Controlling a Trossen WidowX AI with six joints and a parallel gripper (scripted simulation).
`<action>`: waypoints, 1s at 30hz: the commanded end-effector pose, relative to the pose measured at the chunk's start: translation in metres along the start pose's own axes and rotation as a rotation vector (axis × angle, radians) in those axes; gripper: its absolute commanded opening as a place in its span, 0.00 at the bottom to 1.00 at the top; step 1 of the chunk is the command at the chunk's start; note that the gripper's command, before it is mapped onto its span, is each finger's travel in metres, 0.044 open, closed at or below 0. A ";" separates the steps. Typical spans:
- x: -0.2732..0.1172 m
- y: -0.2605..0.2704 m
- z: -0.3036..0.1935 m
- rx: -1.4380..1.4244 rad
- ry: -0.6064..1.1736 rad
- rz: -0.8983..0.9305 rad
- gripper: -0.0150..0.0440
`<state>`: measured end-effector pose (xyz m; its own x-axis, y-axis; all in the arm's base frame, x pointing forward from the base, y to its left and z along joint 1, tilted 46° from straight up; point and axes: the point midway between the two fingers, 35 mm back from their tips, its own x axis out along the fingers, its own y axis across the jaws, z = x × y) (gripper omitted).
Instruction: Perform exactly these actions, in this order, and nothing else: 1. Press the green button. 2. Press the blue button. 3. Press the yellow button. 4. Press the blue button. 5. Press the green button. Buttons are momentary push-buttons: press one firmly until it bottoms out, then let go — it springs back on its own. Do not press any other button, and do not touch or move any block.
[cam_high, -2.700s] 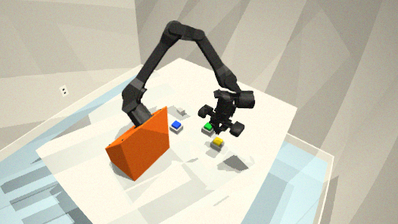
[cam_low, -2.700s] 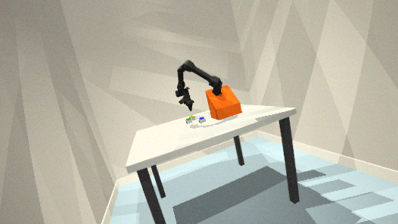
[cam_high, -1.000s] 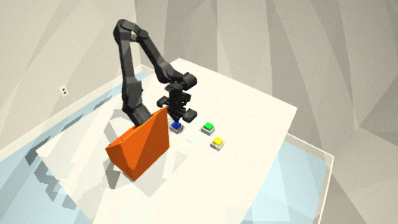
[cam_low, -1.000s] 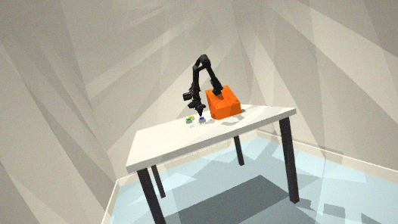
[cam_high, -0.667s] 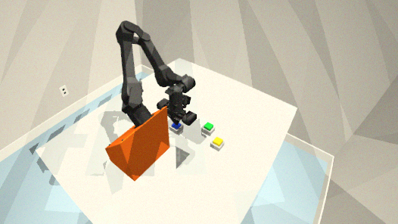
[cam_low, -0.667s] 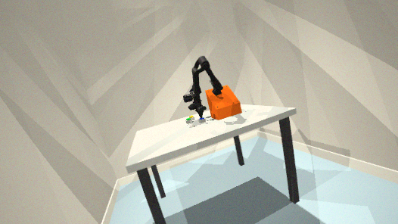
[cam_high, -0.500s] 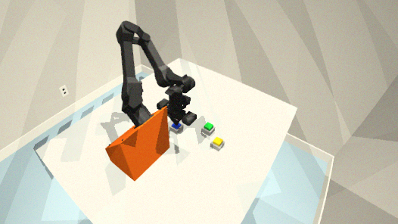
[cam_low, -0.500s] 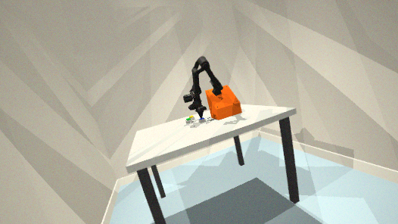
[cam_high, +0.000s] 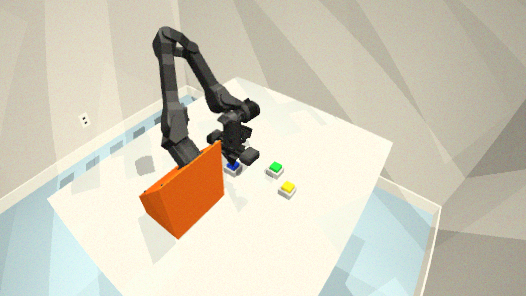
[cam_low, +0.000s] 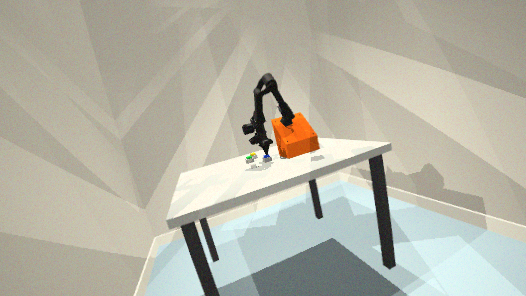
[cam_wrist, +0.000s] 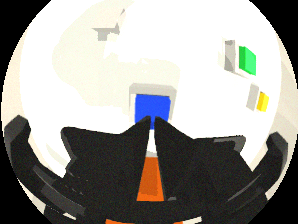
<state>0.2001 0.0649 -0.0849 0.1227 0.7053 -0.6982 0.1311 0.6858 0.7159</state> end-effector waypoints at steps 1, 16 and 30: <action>-0.023 0.000 0.004 -0.007 -0.018 -0.001 0.29; -0.087 -0.001 0.004 -0.007 -0.019 -0.003 0.29; -0.091 -0.122 0.089 -0.012 -0.024 -0.009 0.29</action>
<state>0.2580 -0.0867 -0.0904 0.1572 0.6902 -0.7063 0.1213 0.6963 0.7074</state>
